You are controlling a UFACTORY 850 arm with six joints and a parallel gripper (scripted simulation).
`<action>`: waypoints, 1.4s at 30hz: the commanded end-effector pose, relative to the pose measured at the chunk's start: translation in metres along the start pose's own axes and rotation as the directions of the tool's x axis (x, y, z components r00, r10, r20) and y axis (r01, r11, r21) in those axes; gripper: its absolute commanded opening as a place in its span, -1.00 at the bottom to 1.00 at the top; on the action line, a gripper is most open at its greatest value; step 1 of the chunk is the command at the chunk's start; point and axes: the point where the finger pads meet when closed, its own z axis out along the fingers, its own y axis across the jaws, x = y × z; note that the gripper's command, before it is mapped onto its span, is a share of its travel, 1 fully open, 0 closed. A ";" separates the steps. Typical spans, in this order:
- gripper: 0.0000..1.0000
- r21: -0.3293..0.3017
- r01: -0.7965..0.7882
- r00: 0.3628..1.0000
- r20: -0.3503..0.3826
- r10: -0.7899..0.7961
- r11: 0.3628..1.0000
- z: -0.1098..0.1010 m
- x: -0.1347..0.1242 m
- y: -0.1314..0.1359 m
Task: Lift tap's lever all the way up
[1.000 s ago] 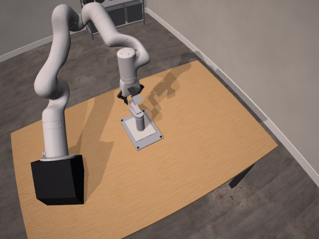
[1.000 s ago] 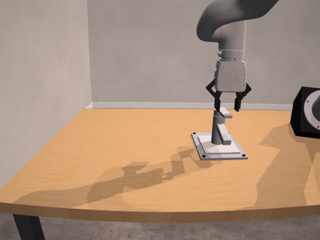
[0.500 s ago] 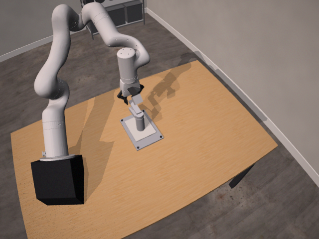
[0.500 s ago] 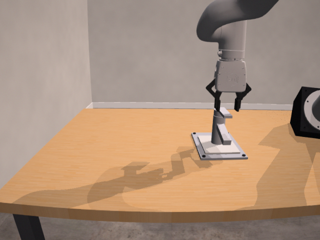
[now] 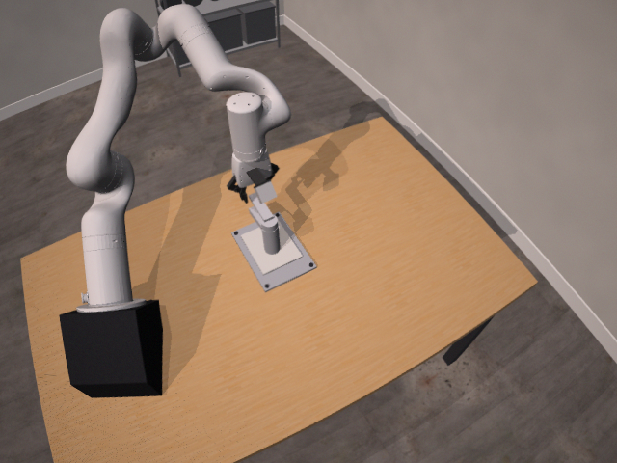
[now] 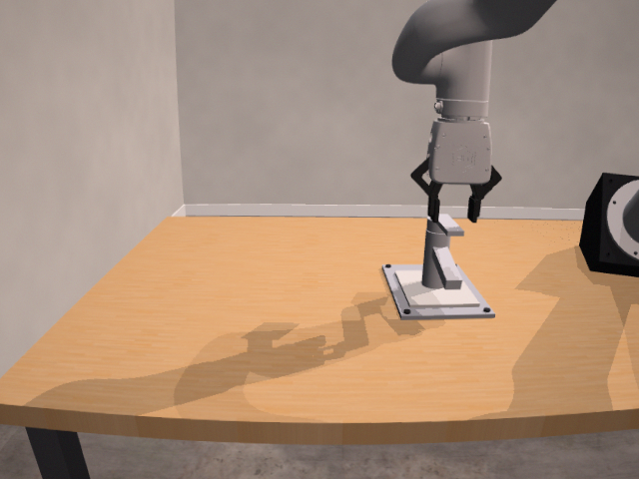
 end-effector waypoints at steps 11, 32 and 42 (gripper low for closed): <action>0.35 0.001 0.001 1.000 -0.001 -0.001 1.000 0.000 0.000 0.000; 0.35 0.001 0.001 1.000 -0.001 -0.001 1.000 0.007 0.000 -0.001; 0.35 0.001 0.001 1.000 -0.001 -0.001 1.000 0.017 0.000 -0.001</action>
